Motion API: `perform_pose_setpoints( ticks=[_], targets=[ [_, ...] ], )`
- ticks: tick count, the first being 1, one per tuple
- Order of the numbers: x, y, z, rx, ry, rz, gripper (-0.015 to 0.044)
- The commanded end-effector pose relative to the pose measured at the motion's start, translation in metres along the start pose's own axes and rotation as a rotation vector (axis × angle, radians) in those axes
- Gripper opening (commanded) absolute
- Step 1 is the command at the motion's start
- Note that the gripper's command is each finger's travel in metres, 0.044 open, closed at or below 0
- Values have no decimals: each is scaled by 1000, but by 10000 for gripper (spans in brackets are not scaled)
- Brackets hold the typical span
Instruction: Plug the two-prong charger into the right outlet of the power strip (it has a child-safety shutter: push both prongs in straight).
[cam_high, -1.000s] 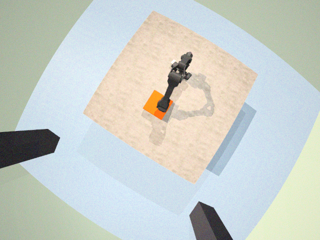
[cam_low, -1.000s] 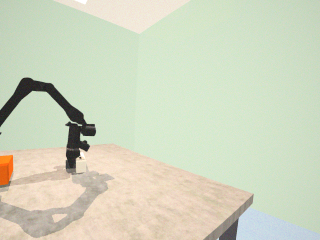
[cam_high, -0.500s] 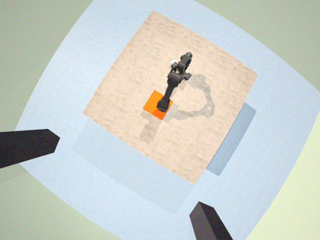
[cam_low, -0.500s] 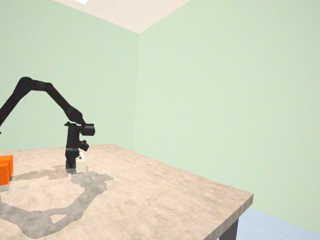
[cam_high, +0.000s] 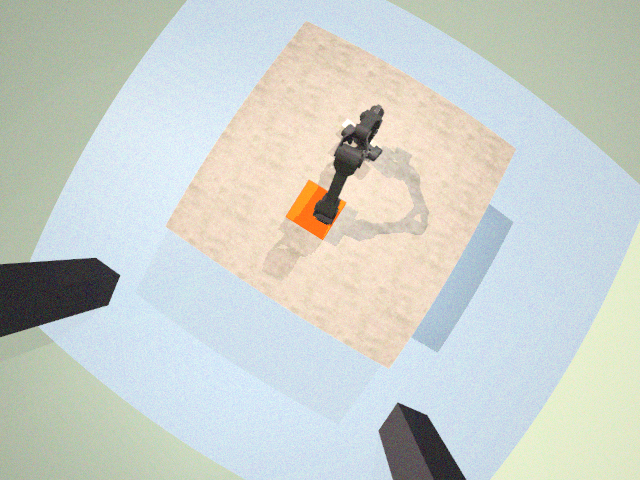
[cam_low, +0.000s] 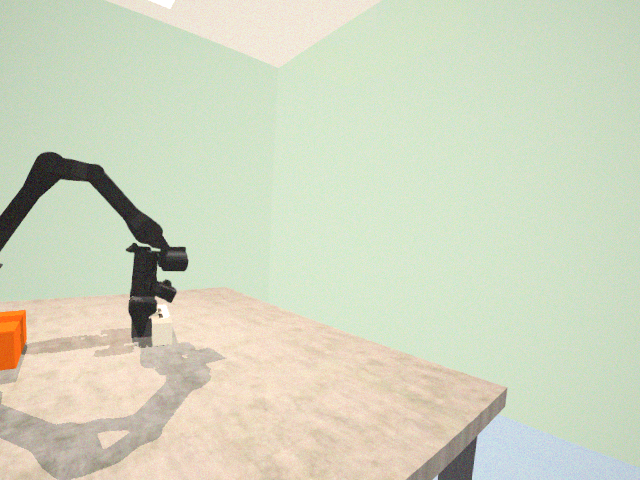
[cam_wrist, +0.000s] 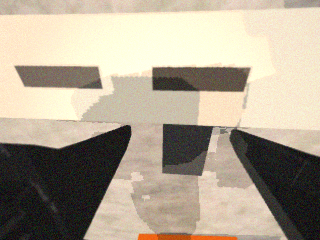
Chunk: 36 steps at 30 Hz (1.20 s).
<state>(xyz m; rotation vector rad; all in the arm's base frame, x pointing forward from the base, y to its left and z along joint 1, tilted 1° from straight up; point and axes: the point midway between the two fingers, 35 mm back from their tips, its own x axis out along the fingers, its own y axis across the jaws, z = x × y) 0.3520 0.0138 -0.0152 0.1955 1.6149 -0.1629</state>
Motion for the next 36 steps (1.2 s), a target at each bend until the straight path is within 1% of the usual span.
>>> perform_pose_setpoints(
  ticks=[1,24,36],
  targets=[
    [2,-1,-4,3,5,-5,440],
    [3,-1,-8,3,-4,-4,440],
    [3,0,-19,3,-3,-4,440]
  ],
)
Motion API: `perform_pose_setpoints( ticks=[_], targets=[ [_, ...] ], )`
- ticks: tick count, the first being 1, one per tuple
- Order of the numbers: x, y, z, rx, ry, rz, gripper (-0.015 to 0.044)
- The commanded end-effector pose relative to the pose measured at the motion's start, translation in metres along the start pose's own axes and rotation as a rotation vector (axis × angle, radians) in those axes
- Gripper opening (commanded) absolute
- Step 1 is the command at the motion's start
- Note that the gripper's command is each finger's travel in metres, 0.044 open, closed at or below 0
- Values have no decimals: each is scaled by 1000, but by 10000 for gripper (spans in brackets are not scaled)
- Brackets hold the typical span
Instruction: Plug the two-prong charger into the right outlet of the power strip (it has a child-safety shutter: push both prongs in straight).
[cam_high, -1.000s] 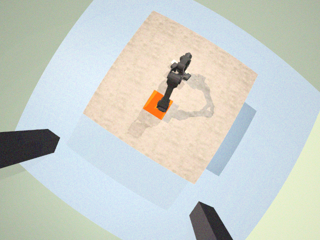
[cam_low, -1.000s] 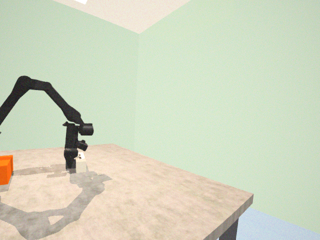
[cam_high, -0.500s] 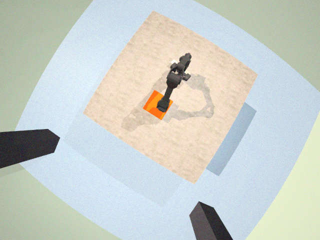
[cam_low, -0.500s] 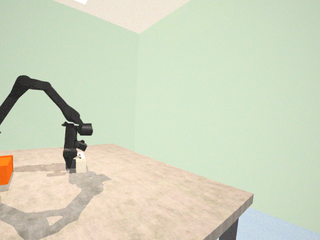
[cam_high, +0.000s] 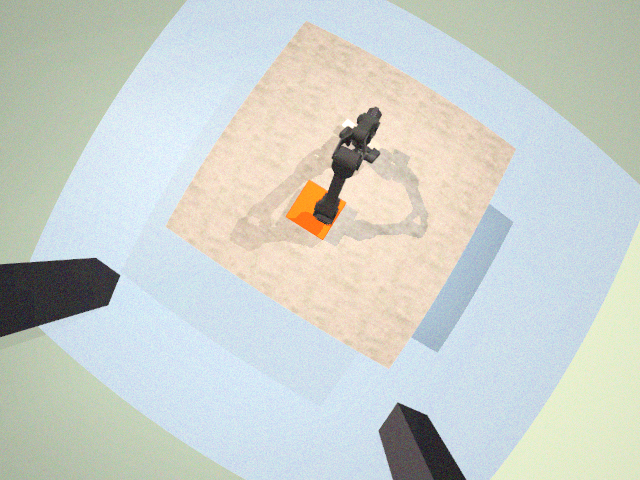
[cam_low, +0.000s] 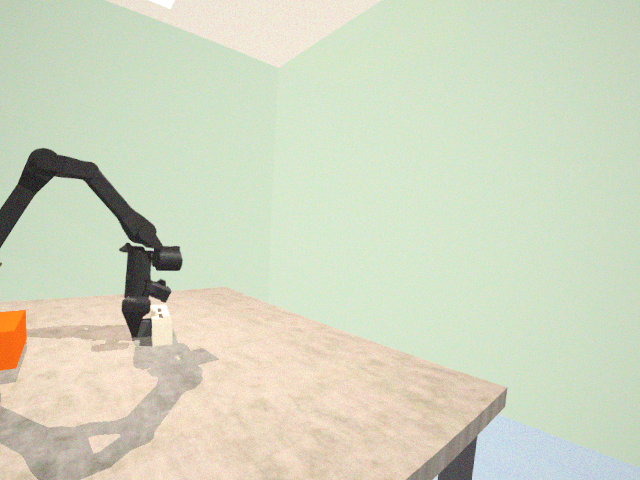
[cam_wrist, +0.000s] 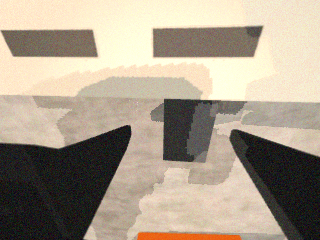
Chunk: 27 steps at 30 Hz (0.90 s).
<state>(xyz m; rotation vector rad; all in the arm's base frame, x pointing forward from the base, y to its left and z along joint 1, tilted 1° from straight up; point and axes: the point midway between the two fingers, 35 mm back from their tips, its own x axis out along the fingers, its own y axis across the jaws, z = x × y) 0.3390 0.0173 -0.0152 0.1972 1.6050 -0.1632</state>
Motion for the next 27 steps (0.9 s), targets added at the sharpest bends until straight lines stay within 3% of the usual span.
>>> perform_pose_setpoints(
  ticks=[1,27],
  targets=[
    [2,-1,-7,2,7,-6,440],
    [3,0,-36,2,9,-6,440]
  ],
)
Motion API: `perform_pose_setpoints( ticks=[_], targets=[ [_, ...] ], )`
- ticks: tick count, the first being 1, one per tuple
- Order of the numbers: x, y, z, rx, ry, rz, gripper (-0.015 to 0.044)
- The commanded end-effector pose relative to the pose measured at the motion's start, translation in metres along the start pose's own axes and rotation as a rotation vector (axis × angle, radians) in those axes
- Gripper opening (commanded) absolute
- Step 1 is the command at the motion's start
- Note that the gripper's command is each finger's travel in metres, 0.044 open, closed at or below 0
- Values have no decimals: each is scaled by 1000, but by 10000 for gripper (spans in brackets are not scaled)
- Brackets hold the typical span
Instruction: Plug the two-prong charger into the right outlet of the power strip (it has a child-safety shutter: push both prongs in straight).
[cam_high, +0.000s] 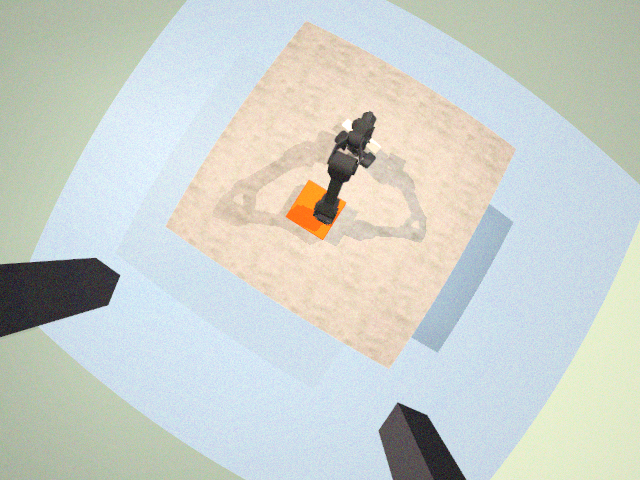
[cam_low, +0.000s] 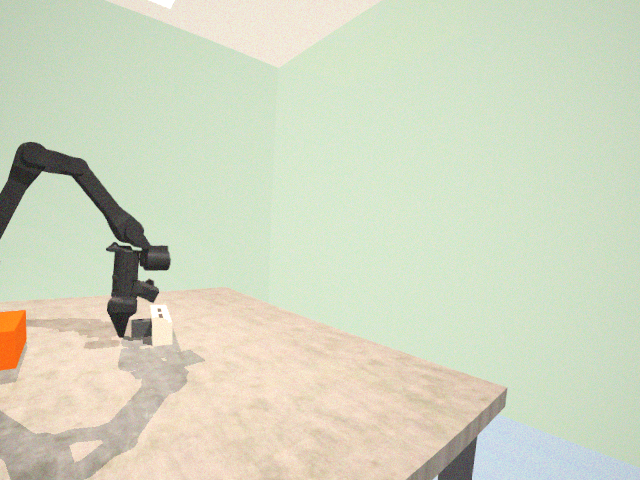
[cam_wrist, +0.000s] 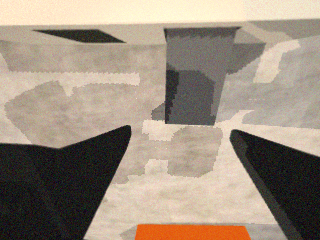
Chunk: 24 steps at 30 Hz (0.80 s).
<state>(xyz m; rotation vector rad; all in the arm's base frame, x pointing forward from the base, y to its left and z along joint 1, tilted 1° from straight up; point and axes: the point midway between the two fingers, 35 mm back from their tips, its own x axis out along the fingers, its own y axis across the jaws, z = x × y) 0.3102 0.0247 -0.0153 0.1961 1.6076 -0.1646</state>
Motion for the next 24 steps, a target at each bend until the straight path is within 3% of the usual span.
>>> perform_pose_setpoints(
  ticks=[1,17,24],
  targets=[
    [2,-1,-7,1,7,-4,440],
    [0,0,-17,-1,-8,-2,440],
    [-47,-1,-7,-14,-384,-12,440]
  ],
)
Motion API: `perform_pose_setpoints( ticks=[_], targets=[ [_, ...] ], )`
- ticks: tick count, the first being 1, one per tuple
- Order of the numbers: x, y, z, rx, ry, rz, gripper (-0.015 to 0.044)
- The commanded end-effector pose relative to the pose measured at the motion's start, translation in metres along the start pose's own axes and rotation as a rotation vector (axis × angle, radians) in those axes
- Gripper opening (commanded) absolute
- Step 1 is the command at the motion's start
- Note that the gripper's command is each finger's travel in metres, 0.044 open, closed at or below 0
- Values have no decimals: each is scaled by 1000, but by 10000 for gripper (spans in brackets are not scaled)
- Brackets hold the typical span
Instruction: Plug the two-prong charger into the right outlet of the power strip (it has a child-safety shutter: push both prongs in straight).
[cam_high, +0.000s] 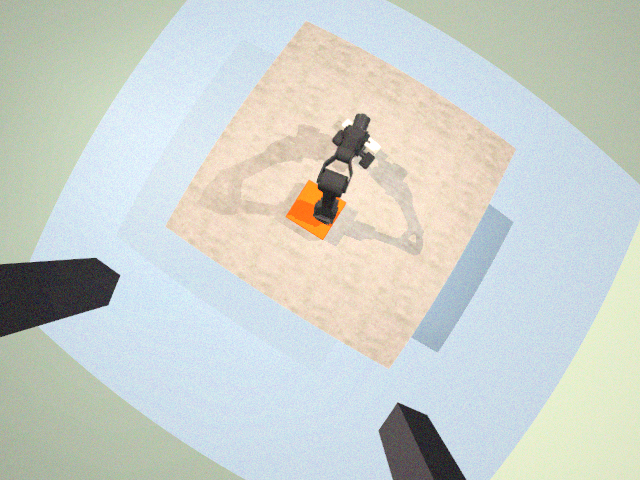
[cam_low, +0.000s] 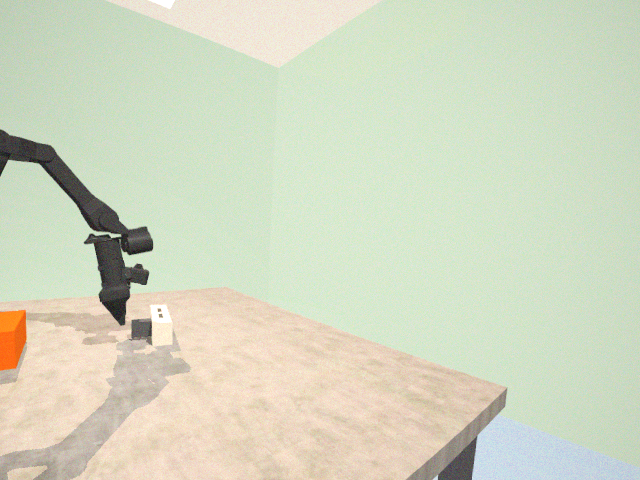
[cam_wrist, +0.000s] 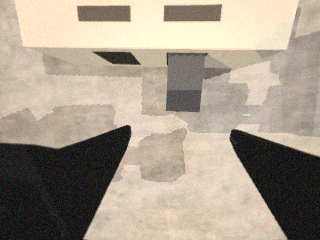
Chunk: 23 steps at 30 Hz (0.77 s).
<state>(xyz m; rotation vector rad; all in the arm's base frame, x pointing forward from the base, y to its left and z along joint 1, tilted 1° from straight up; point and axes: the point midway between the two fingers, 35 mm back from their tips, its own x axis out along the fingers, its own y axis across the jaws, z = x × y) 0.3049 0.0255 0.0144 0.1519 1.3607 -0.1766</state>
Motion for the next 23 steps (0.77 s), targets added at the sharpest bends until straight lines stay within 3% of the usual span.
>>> perform_pose_setpoints(
  ticks=[1,5,23],
  targets=[
    [-24,-1,7,3,-194,-4,440],
    [-43,-3,12,16,-339,1,440],
    [-43,-3,12,16,-339,1,440]
  ],
)
